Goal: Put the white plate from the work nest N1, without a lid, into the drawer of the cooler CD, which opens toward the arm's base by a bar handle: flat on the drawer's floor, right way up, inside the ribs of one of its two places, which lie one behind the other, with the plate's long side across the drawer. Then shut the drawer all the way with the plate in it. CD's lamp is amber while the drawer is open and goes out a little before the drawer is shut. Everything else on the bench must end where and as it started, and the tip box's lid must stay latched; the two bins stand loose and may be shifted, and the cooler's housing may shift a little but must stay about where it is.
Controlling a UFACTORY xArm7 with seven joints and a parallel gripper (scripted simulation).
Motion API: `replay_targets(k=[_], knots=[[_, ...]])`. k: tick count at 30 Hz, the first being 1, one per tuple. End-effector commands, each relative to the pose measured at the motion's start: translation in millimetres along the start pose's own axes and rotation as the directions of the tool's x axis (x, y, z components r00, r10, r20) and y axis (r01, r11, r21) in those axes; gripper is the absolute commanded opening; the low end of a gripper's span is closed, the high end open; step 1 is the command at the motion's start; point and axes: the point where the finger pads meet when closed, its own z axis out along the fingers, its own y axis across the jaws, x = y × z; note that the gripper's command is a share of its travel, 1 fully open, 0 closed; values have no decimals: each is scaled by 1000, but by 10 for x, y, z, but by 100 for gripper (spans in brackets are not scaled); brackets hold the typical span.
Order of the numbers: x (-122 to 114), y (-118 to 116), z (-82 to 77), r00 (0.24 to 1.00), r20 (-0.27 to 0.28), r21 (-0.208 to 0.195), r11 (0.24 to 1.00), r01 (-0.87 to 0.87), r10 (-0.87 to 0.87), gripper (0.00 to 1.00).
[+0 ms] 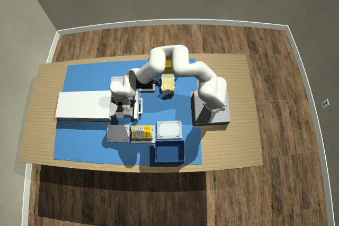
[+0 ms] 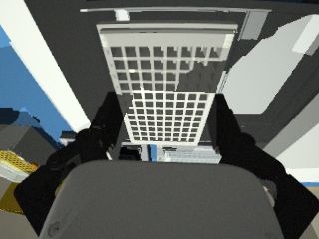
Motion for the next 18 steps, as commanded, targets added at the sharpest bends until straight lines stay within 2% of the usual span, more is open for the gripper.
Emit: replay_targets(k=[1, 6, 18], knots=[[0, 20, 39, 1000, 0, -5, 1000, 0, 0, 0], [0, 21, 89, 1000, 0, -5, 1000, 0, 0, 0], [0, 20, 91, 1000, 0, -5, 1000, 0, 0, 0]])
